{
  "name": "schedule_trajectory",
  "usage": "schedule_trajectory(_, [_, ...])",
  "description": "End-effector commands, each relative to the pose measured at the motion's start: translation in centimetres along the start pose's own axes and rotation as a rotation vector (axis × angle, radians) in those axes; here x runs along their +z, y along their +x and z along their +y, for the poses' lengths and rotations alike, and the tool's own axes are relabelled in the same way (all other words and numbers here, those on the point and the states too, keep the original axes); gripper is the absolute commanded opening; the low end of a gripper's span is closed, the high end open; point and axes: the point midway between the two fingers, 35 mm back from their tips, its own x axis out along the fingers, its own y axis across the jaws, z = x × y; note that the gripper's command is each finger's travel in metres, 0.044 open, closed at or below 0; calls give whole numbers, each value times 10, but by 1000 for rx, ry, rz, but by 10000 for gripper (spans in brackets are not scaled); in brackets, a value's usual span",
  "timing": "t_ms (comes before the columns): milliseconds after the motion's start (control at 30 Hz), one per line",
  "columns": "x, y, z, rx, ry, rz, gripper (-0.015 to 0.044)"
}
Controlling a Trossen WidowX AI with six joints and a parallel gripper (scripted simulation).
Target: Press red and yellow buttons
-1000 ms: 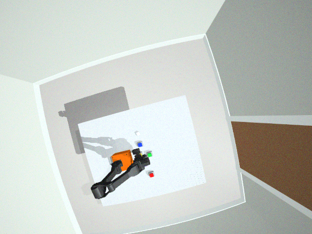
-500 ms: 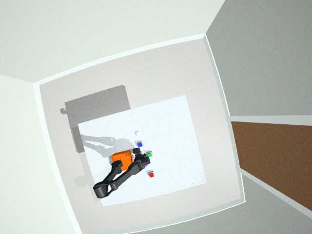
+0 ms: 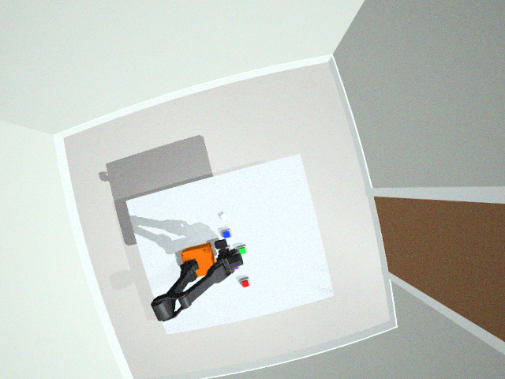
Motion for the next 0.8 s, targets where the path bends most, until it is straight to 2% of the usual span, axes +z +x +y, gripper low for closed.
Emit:
schedule_trajectory(0, [0, -7, 0, -1, 0, 1, 20])
schedule_trajectory(100, [-1, -32, 0, -4, -1, 5, 20])
schedule_trajectory(200, [-1, -34, -1, -4, -1, 6, 20])
schedule_trajectory(333, [20, -47, 28, -1, -1, 4, 125])
schedule_trajectory(500, [47, -73, 99, 6, 0, 3, 256])
schedule_trajectory(667, [47, -95, 179, 12, 0, 3, 387])
schedule_trajectory(767, [45, -97, 190, 13, 0, 3, 400])
